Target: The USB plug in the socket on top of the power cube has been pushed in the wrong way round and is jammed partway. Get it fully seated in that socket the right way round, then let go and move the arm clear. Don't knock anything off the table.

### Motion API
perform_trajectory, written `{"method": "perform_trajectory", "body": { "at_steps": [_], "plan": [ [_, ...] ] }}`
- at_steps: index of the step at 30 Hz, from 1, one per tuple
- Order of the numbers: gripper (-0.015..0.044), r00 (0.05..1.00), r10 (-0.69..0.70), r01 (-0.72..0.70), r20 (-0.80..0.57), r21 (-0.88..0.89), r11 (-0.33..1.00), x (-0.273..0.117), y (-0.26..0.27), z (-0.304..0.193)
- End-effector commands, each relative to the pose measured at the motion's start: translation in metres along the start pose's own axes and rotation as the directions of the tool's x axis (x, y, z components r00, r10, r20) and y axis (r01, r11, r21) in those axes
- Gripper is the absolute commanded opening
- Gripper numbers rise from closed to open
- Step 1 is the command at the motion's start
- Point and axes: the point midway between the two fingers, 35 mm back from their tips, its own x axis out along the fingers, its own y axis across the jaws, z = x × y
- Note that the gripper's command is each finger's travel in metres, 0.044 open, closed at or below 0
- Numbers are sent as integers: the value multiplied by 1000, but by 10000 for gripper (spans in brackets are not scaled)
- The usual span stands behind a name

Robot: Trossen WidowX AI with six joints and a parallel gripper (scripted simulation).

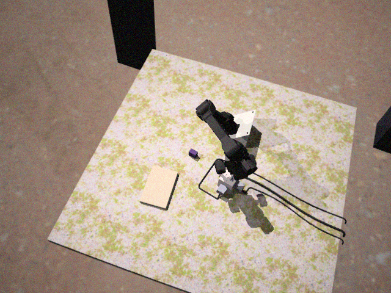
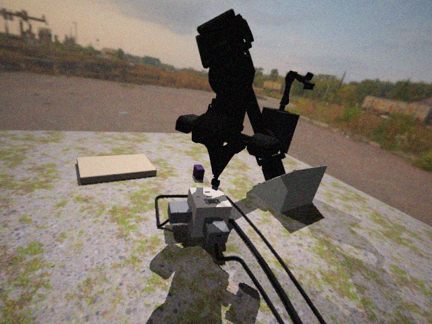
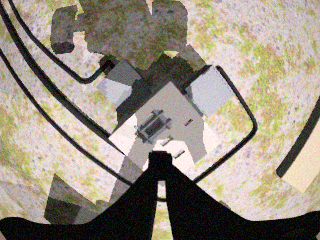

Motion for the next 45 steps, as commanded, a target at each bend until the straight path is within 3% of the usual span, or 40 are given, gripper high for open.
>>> {"method": "perform_trajectory", "body": {
  "at_steps": [1, 13, 26, 45],
  "plan": [
    [0, 1000, 1, -1, 1, -110, 994, 0, 0, 0],
    [0, 1000, 1, 0, 1, -412, 911, 0, 0, 0],
    [0, 1000, 1, 0, 1, -689, 724, 0, 0, 0],
    [0, 1000, 3, 1, 5, -697, 717, 1, 0, 1]
  ]
}}
